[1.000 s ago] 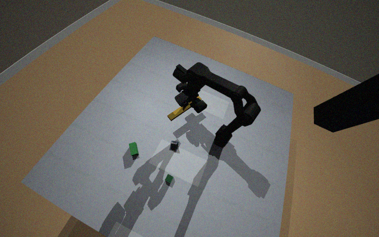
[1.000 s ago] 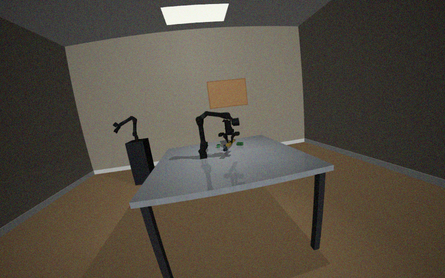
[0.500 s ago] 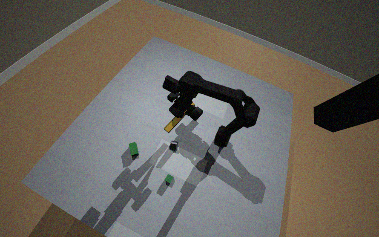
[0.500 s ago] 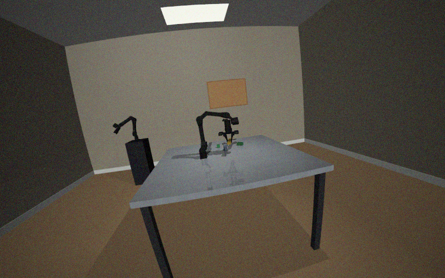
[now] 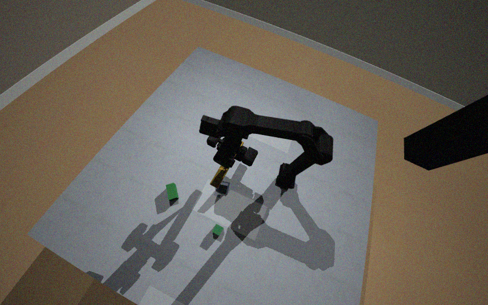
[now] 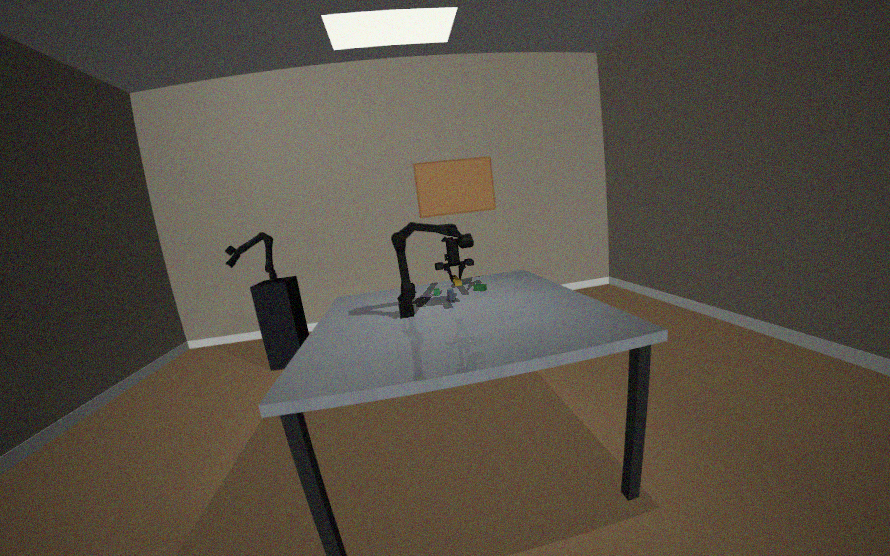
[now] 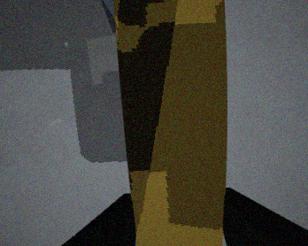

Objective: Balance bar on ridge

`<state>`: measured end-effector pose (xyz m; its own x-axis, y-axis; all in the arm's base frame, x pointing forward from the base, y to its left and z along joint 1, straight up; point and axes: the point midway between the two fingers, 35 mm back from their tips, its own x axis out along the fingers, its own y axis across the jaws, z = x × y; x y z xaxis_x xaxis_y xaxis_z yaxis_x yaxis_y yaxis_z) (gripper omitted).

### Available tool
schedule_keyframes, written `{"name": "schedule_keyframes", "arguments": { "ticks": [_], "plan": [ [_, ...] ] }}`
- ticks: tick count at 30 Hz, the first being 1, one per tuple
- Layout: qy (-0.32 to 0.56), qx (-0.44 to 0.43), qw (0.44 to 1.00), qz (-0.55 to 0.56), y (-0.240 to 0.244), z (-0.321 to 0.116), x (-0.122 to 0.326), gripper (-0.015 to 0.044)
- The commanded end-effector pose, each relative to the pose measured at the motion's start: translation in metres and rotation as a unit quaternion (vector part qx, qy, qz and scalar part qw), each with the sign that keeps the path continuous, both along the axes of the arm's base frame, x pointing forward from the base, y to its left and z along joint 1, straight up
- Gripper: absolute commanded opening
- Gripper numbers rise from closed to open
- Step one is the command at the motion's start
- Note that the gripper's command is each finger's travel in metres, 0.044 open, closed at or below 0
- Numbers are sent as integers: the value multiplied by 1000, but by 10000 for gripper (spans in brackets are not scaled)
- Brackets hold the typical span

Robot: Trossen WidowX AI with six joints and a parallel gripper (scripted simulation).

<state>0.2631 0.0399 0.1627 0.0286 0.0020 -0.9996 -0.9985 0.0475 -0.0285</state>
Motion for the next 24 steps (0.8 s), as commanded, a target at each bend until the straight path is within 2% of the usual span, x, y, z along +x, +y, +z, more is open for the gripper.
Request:
{"name": "schedule_keyframes", "arguments": {
  "ticks": [1,17,24],
  "plan": [
    [1,1,1000,24,14,1,-3,0],
    [0,1,991,137,74,2,-15,0],
    [0,1,990,140,76,-4,-15,0]
  ]
}}
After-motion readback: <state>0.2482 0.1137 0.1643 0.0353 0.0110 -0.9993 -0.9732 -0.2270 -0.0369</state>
